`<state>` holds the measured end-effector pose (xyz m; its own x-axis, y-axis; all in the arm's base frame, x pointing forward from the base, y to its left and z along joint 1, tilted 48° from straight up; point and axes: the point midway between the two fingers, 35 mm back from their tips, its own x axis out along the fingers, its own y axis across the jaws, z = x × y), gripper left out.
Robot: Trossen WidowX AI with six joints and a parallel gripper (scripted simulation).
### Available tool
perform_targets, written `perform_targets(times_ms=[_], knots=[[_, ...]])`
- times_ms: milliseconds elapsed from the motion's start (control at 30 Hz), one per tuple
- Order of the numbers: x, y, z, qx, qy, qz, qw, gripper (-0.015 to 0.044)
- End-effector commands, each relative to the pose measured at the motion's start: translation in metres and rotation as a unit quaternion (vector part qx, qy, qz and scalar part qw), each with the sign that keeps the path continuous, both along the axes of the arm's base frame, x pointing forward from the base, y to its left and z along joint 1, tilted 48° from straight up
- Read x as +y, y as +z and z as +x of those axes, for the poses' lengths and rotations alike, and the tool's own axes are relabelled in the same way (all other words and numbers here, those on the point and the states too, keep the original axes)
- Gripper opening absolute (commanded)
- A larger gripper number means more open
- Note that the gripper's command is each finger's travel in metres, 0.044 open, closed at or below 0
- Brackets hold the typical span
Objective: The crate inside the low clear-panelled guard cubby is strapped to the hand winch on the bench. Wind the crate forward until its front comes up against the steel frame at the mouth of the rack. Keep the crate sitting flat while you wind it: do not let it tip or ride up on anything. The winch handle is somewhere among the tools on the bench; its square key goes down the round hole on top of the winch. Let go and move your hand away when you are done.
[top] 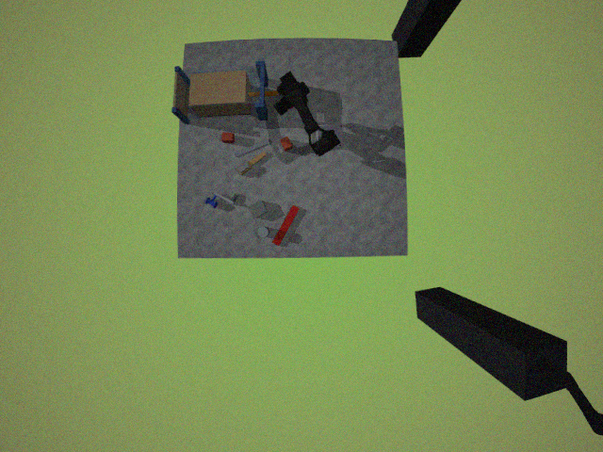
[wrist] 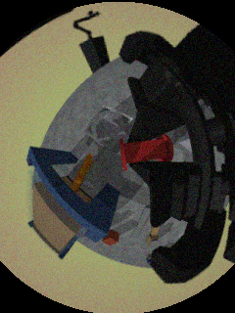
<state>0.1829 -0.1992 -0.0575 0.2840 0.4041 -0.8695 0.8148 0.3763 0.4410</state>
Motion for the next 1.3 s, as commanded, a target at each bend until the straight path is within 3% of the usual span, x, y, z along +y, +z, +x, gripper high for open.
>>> perform_targets(times_ms=[0,1267], knots=[[0.006,0.000,-0.013,0.013,0.000,0.005,1.000,0.0000],[0.005,-0.002,-0.060,0.014,0.000,0.005,1.000,0.0000]])
